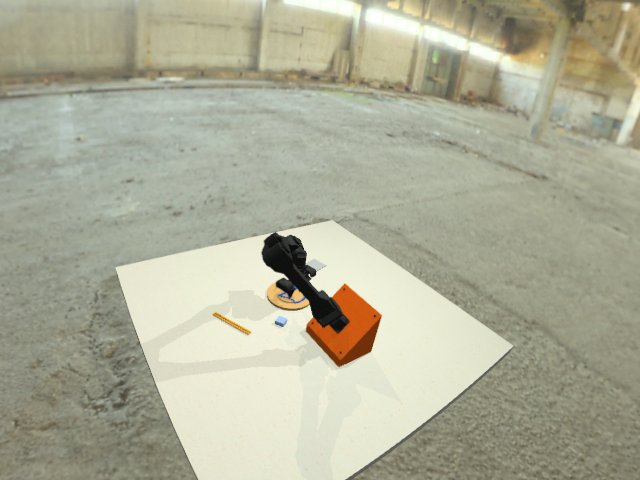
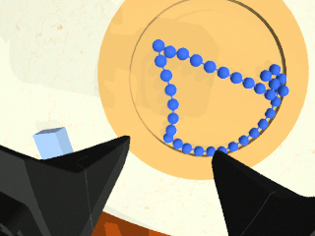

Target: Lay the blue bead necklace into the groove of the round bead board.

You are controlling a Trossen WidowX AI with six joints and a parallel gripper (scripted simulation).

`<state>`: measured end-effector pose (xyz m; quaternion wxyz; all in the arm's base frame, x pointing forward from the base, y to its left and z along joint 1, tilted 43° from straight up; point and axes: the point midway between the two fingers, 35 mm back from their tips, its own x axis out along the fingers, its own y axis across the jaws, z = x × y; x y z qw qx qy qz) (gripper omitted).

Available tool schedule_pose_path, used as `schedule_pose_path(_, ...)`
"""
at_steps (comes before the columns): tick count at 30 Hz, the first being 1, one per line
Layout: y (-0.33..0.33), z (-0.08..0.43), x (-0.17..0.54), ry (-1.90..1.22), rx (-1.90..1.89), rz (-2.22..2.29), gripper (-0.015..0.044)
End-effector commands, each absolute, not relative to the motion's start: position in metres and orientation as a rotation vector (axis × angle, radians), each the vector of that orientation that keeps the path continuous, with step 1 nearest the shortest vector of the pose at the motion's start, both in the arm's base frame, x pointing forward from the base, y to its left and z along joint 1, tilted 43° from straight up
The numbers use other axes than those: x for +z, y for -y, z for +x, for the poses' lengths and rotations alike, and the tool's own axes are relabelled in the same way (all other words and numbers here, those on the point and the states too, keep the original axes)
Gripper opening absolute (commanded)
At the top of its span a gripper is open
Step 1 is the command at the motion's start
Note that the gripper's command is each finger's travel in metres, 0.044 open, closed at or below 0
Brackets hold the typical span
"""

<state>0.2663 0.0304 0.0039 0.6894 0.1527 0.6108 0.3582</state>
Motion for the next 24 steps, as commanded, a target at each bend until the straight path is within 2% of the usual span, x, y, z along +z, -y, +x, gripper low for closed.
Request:
schedule_pose_path(1, -0.029, 0.268, 0.007, -1.377, 0.785, 0.353, 0.0151)
schedule_pose_path(3, -0.033, 0.268, 0.003, -1.377, 0.785, 0.353, 0.012)
schedule_pose_path(24, -0.048, 0.269, -0.014, -1.372, 0.785, 0.352, 0.012)
